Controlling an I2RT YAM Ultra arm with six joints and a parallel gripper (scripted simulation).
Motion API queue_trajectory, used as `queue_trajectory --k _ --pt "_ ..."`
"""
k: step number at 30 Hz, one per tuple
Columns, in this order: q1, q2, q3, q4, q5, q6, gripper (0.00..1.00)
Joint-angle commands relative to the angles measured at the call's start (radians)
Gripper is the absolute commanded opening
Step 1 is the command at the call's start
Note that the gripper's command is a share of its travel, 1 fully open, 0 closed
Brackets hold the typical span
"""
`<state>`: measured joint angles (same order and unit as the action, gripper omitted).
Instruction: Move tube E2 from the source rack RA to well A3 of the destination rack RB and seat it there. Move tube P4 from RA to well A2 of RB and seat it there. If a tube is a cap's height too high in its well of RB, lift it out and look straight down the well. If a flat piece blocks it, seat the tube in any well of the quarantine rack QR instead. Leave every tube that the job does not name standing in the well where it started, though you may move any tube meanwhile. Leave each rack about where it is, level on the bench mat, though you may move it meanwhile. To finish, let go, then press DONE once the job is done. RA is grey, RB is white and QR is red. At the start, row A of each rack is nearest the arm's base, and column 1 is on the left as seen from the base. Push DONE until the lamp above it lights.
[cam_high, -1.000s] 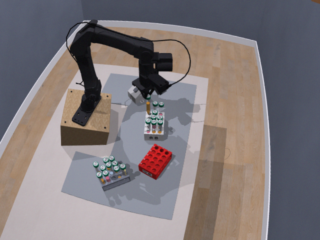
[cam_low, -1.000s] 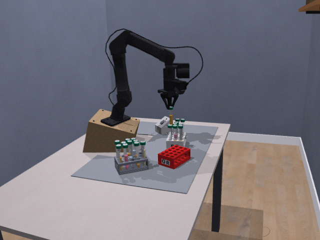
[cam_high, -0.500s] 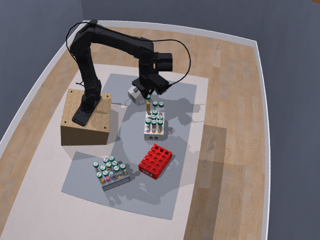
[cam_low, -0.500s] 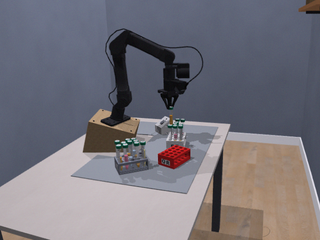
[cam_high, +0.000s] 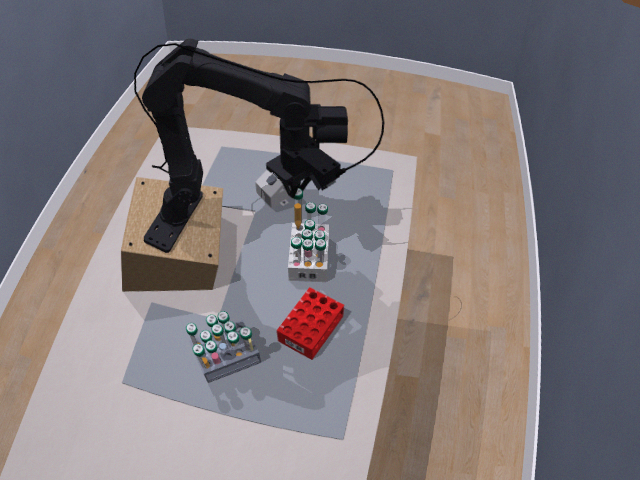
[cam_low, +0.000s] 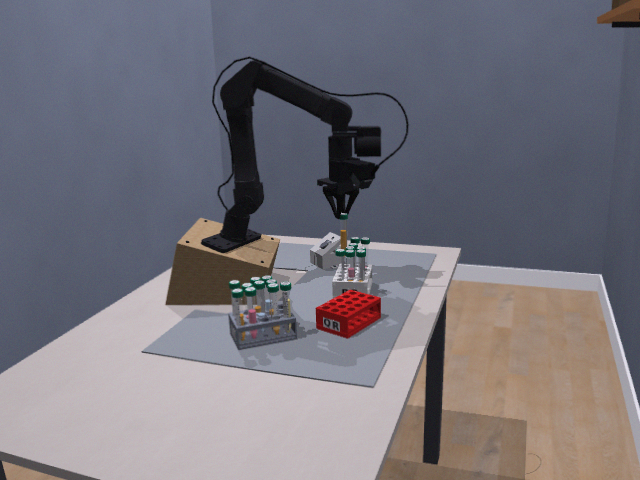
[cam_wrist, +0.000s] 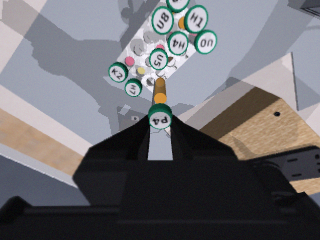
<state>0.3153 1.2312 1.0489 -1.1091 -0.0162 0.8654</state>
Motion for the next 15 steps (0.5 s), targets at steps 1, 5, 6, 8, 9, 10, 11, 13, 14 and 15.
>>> queue_trajectory --k 1,5,6,8,9,10,11,13,14,15 --pt "-0.017 0.018 0.040 0.004 0.013 -0.008 0.00" --pt "-0.017 0.018 0.038 0.011 0.013 -0.007 0.00" --pt "-0.017 0.018 0.037 0.018 0.013 -0.007 0.00" --pt "-0.014 0.018 0.034 0.020 0.013 -0.005 0.00" --pt "-0.013 0.017 0.032 0.021 0.013 -0.004 0.00" --pt "-0.013 0.017 0.032 0.021 0.013 -0.004 0.00" --pt "-0.013 0.017 0.032 0.021 0.013 -0.004 0.00" --pt "-0.011 0.008 0.010 0.015 0.013 -0.003 0.00" --pt "-0.010 0.003 -0.005 0.021 0.013 -0.003 0.00" --pt "-0.010 -0.002 -0.017 0.026 0.013 -0.002 0.00"
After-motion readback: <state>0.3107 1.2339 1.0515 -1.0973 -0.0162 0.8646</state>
